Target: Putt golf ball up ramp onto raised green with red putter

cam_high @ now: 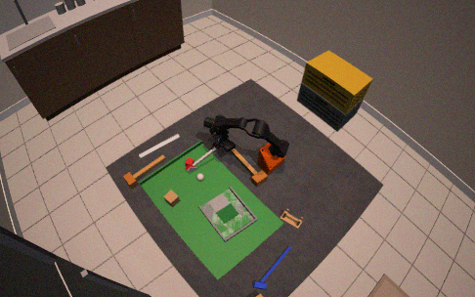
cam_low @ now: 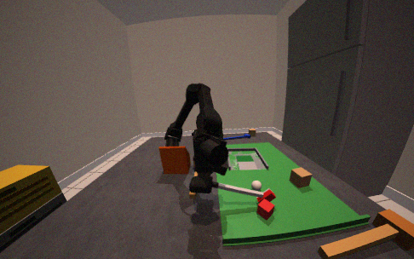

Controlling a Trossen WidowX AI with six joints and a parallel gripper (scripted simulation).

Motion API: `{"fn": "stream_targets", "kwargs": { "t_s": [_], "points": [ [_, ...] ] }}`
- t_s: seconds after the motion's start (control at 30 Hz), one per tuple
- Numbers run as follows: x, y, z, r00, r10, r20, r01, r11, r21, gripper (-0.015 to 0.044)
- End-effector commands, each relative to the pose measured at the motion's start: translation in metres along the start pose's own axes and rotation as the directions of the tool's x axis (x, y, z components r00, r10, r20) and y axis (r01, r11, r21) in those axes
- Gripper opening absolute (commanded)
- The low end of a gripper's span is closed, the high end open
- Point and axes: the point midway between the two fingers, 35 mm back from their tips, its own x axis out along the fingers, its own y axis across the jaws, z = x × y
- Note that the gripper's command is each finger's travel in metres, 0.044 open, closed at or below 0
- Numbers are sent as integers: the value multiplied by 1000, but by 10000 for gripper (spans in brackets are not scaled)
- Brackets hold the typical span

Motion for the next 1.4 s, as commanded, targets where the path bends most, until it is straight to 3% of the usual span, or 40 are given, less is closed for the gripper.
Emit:
{"fn": "stream_targets", "kwargs": {
  "t_s": [0.0,0.3,0.53,0.83,1.37],
  "points": [
    [-1,8,2,1000,-1,1,1,1000,0,0],
    [0,116,2,1000,5,3,-5,1000,-4,0],
    [-6,117,2,1000,4,3,-4,1000,-4,0],
    [-59,116,2,1000,3,2,-3,1000,-3,0],
    [-51,116,0,1000,8,1,-8,1000,5,0]
  ]
}}
